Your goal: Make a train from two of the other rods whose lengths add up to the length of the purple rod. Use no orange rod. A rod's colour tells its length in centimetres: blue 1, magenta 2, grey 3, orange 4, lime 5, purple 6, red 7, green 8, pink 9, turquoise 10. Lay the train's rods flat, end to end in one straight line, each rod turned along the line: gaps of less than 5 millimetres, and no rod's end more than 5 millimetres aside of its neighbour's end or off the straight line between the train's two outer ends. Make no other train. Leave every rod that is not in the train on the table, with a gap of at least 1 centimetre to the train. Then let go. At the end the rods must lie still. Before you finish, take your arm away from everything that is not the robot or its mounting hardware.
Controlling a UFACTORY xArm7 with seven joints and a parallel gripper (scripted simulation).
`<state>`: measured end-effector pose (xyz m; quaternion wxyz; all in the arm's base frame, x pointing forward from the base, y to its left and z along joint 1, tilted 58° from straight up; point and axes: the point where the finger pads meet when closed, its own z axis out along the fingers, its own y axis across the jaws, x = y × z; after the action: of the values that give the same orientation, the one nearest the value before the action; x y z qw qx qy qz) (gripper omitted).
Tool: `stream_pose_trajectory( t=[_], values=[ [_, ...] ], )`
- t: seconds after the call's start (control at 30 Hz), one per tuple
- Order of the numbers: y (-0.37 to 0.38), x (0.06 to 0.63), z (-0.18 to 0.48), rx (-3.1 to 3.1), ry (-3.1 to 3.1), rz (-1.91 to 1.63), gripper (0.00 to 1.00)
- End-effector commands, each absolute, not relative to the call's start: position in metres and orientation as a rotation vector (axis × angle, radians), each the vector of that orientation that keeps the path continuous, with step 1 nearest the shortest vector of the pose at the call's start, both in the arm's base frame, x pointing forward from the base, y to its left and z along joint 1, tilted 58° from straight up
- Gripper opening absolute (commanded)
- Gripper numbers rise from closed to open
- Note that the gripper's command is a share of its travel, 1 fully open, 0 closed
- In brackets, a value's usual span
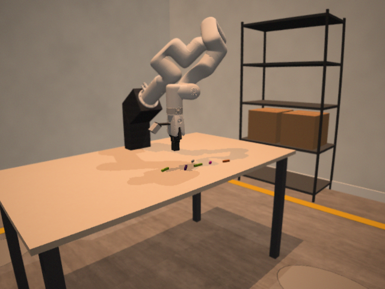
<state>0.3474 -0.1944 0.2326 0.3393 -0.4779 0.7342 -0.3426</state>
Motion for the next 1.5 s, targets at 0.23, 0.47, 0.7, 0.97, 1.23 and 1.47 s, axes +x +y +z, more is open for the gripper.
stream_pose_trajectory(
  t=[0.23,0.47,0.7,0.97,1.23,1.47],
  values=[
    [-0.203,0.347,0.235,-0.945,2.021,-0.743,0.04],
    [-0.209,0.346,0.236,-0.754,2.072,-0.645,0.04],
    [-0.22,0.345,0.237,-0.453,2.126,-0.489,0.04],
    [-0.231,0.343,0.237,-0.15,2.146,-0.33,0.04],
    [-0.241,0.34,0.237,0.096,2.138,-0.199,0.04],
    [-0.241,0.34,0.237,0.118,2.137,-0.188,0.04]
  ],
)
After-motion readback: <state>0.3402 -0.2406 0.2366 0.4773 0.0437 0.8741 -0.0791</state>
